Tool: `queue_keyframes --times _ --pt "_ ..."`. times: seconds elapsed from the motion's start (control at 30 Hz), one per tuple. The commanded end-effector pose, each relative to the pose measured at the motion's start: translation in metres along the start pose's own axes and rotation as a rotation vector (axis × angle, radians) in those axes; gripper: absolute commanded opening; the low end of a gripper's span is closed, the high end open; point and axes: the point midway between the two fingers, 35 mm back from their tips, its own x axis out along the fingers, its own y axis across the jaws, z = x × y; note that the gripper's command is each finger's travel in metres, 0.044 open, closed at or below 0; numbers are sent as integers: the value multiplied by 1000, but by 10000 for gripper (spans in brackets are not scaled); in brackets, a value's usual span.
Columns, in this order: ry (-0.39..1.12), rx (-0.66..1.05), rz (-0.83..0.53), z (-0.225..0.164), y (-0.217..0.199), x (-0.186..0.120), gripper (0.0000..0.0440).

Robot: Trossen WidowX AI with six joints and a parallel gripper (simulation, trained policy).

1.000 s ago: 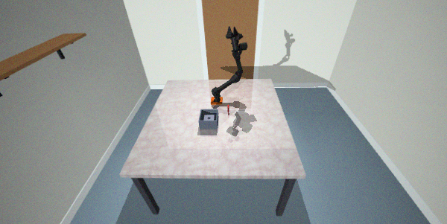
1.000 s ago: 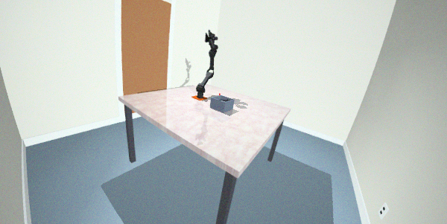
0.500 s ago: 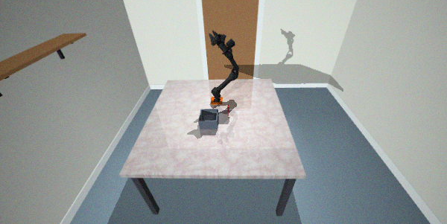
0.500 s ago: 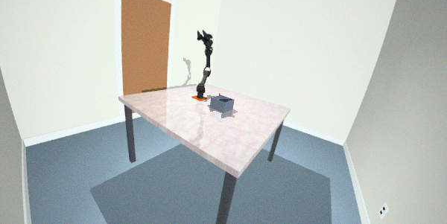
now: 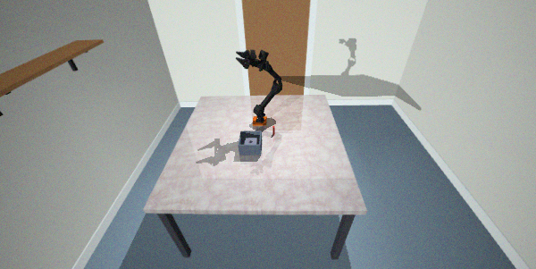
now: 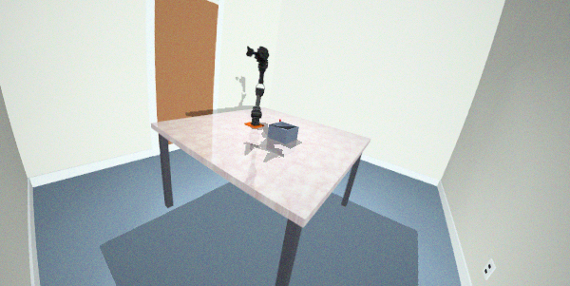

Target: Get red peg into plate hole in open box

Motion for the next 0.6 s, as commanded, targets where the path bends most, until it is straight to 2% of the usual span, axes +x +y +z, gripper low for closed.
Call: queue_keyframes --times 0.0,0.27,0.57 --pt "77 25 78 -25 22 7 440" --pt "266 81 269 -78 74 7 440" --pt "488 147 473 -131 133 -16 440"
